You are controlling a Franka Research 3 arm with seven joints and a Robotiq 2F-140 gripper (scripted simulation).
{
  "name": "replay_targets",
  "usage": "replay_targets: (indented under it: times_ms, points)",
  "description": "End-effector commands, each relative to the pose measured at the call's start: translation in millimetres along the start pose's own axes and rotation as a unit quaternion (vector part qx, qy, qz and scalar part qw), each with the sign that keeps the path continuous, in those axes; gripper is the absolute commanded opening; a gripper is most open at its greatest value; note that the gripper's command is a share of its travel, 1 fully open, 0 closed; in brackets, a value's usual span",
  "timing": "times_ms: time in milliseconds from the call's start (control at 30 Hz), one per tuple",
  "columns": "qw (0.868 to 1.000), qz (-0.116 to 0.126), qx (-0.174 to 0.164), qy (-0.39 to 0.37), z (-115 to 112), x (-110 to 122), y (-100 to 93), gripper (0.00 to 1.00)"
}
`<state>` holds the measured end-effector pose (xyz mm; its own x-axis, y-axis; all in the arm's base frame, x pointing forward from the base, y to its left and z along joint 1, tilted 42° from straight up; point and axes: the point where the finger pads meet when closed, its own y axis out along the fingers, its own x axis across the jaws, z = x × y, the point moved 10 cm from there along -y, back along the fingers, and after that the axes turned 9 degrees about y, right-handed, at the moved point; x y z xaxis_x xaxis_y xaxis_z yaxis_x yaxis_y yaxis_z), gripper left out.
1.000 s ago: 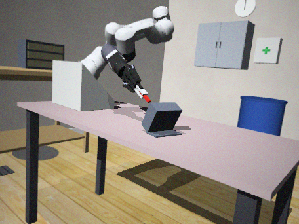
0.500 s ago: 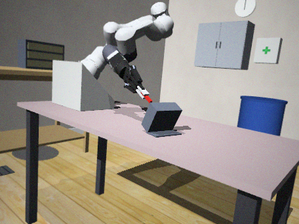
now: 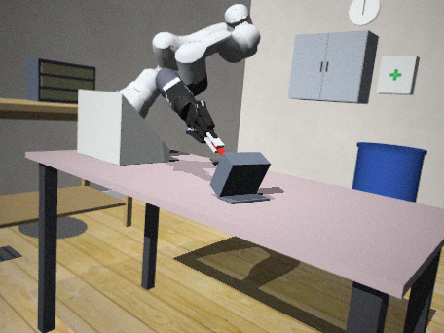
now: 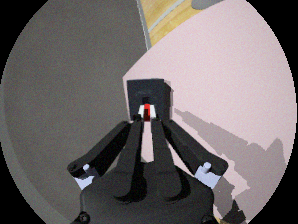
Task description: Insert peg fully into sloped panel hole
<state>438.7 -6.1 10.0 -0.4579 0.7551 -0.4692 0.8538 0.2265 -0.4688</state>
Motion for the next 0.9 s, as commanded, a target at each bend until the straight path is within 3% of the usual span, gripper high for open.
replay_targets:
  times_ms: [0, 867]
  points:
    - [0.999, 0.029, 0.016, 0.001, 0, 6, 7.3, 0.0]
    - [0.999, 0.029, 0.017, 0.001, 0, 3, 20.0, 0.0]
